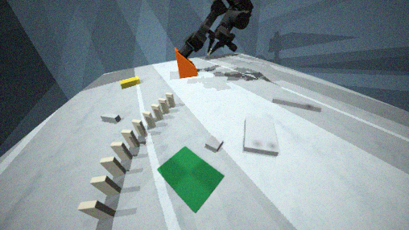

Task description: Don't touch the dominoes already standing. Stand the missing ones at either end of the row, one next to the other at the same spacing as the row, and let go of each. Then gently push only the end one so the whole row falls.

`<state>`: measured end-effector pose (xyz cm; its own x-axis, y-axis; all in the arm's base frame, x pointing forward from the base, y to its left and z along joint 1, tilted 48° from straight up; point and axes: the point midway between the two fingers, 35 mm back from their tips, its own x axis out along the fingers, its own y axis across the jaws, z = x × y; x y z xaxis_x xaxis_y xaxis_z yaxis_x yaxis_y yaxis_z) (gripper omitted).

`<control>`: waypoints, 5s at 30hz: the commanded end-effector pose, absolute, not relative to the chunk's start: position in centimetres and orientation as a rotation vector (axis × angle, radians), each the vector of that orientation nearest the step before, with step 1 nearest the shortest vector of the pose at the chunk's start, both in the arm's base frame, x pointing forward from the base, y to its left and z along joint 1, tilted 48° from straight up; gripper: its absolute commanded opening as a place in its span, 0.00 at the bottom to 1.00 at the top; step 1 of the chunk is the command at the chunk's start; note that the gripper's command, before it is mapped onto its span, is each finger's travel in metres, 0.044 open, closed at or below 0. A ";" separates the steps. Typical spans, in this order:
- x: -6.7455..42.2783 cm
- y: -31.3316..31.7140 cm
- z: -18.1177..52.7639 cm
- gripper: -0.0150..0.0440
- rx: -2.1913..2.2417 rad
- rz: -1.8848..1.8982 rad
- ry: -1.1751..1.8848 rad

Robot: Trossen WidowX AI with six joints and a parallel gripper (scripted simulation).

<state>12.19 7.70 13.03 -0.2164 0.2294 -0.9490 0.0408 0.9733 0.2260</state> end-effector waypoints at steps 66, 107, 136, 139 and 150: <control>14.9 7.0 12.8 0.30 0.272 -0.276 0.582; 13.8 10.2 16.9 0.30 0.837 0.088 0.158; 13.6 14.9 13.7 0.30 0.832 0.083 0.164; 13.6 15.5 13.1 0.30 0.831 0.083 0.164; 13.7 17.3 11.2 0.30 0.828 0.084 0.164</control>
<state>13.64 16.98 11.90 0.9842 0.1400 -0.1088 -0.0111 0.6613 0.7501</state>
